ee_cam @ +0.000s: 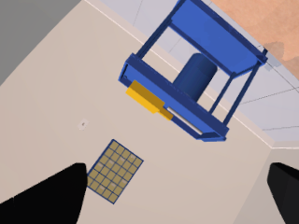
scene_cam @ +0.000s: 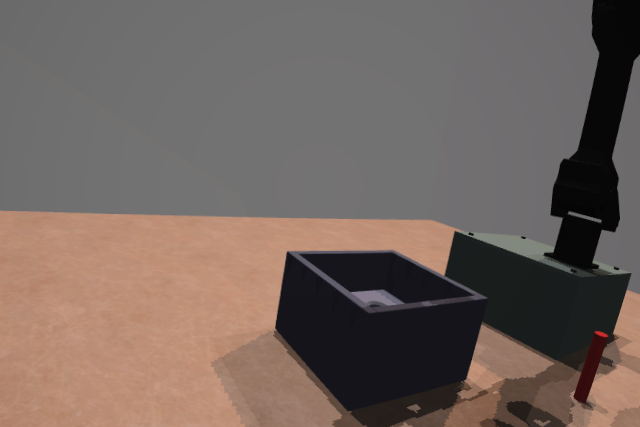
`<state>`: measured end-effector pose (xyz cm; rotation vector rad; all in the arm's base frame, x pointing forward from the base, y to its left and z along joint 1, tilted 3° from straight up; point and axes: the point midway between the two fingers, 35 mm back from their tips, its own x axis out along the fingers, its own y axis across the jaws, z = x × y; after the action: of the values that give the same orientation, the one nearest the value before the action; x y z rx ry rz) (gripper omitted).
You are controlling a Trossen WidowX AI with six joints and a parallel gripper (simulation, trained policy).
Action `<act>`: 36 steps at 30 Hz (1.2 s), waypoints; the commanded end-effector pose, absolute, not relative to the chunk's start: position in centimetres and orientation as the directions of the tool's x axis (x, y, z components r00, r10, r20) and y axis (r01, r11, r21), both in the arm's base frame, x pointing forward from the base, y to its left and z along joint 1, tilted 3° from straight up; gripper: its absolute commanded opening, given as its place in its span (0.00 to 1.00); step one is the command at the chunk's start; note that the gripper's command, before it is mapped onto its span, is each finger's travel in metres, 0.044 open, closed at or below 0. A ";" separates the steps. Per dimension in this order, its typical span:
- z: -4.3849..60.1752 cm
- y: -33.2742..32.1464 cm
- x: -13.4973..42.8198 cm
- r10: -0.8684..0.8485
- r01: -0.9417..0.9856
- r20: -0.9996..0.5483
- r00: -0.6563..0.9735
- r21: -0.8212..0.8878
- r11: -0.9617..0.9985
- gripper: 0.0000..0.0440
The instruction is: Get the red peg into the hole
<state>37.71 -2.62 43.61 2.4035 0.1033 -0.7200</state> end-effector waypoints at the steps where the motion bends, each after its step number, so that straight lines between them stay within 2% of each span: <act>1: 43.4 -2.7 38.0 -0.098 0.247 -0.521 0.848 0.552 -0.796 0.96; 3: 42.6 -3.0 38.5 -0.098 0.268 -0.531 0.842 0.569 -0.778 1.00; 14: 33.3 -5.1 40.0 -0.074 0.442 -0.702 0.709 0.523 -0.728 1.00; 25: 25.1 -5.1 38.1 -0.024 0.592 -0.848 0.529 0.389 -0.706 1.00; 36: 20.0 -3.8 35.5 0.006 0.702 -0.928 0.373 0.278 -0.656 1.00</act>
<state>36.03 -4.33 20.75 1.9959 0.5774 -1.3032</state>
